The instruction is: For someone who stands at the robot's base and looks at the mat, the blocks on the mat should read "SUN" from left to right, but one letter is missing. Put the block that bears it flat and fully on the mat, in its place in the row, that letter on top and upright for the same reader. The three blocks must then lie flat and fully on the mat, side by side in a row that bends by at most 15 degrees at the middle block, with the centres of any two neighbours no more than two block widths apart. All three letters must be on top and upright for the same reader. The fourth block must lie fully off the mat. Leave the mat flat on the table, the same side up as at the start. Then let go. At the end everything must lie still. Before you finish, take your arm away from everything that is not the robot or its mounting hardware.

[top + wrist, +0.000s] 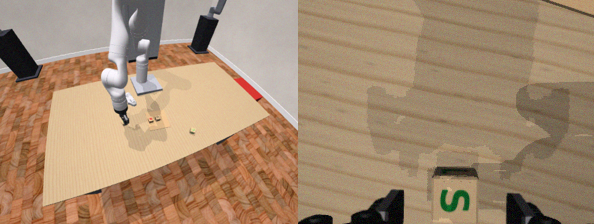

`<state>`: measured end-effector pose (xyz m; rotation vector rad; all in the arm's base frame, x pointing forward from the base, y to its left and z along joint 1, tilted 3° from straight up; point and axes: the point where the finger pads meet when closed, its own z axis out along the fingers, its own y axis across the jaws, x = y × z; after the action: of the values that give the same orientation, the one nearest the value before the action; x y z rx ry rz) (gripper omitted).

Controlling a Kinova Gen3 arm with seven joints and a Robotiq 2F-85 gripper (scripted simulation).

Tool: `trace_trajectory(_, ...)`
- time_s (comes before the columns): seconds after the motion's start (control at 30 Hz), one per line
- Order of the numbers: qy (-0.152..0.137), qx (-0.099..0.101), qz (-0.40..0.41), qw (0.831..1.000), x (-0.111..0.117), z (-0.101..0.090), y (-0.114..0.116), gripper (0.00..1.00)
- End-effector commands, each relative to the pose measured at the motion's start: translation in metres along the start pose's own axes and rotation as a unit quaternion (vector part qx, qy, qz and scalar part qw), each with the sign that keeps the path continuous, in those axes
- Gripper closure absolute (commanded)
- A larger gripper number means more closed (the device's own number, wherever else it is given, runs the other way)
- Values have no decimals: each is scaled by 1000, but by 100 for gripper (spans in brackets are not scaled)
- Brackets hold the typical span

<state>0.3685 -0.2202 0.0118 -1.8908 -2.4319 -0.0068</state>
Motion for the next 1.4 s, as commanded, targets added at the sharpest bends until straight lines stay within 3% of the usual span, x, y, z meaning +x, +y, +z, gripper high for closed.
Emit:
trace_trajectory(0.0, -1, -1, 0, 1000, 0, -1, 0, 33)
trace_trajectory(0.33, -1, -1, 0, 1000, 0, 4, 0, 33)
trace_trajectory(0.83, -1, -1, 0, 1000, 0, 33, 0, 33)
trace_trajectory(1.37, -1, -1, 0, 1000, 0, 37, 0, 33)
